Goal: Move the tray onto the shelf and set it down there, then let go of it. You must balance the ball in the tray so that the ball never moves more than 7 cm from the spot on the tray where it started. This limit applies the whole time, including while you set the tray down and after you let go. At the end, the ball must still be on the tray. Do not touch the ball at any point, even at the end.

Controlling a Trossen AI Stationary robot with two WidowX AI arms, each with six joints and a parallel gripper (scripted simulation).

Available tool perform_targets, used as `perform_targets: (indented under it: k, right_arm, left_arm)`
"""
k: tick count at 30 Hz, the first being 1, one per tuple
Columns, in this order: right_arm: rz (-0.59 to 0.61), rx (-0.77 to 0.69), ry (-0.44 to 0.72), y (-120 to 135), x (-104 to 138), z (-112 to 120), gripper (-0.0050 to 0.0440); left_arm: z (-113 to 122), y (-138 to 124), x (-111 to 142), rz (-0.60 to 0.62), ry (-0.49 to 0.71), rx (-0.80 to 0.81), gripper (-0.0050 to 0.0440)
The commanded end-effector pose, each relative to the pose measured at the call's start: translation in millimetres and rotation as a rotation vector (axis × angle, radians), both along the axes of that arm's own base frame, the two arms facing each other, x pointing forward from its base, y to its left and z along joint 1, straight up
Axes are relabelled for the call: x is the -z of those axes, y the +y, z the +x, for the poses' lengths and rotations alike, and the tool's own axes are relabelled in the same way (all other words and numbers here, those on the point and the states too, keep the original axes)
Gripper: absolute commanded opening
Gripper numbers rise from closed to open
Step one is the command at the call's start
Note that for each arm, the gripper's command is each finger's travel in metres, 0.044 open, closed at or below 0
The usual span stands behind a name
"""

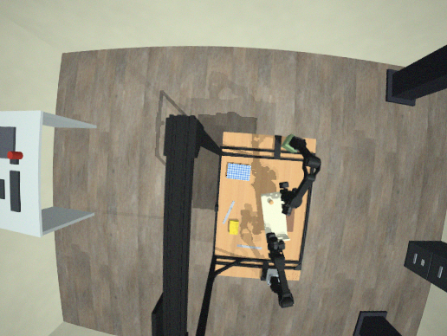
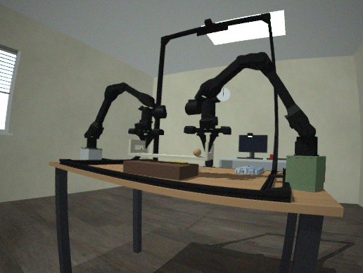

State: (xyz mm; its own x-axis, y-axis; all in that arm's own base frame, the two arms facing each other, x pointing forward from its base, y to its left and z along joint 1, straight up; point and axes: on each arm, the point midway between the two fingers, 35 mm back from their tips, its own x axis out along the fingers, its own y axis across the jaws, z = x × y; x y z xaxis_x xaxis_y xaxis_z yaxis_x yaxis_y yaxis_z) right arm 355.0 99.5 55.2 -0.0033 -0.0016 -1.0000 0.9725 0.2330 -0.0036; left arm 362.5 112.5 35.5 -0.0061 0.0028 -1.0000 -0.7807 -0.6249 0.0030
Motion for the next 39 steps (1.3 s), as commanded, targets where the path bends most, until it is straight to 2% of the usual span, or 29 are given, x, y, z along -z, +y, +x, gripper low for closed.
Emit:
perform_targets:
  k: [1, 11, 17, 28, 34, 39]
  right_arm:
    - [-0.017, -0.001, -0.005, -1.8, -1.7, 0.0, 0.0020]
    - [0.028, -0.001, -0.003, -5.6, -3.0, 0.1, 0.0020]
    - [-0.027, -0.001, -0.004, -6.7, -1.7, 0.1, 0.0020]
    - [0.031, -0.001, -0.004, -11.6, -3.0, 0.1, 0.0020]
    - [-0.027, -0.001, -0.005, -13.0, -1.5, 0.1, 0.0020]
    - [-0.002, -0.001, -0.005, -14.9, -2.0, 0.1, 0.0020]
  left_arm:
    - [-0.9, 1.3, -4.1, 0.014, 0.003, -0.001, 0.0020]
    - [-2.6, 4.7, -2.8, -0.027, -0.017, -0.001, 0.0020]
    - [-3.0, 5.6, -4.1, 0.023, 0.006, -0.001, 0.0020]
    - [-5.2, 10.1, -2.8, -0.029, -0.018, -0.001, 0.0020]
    - [-5.7, 11.3, -4.3, 0.023, 0.008, -0.001, 0.0020]
    - [-6.5, 13.1, -3.9, -0.001, -0.003, -0.001, 0.0020]
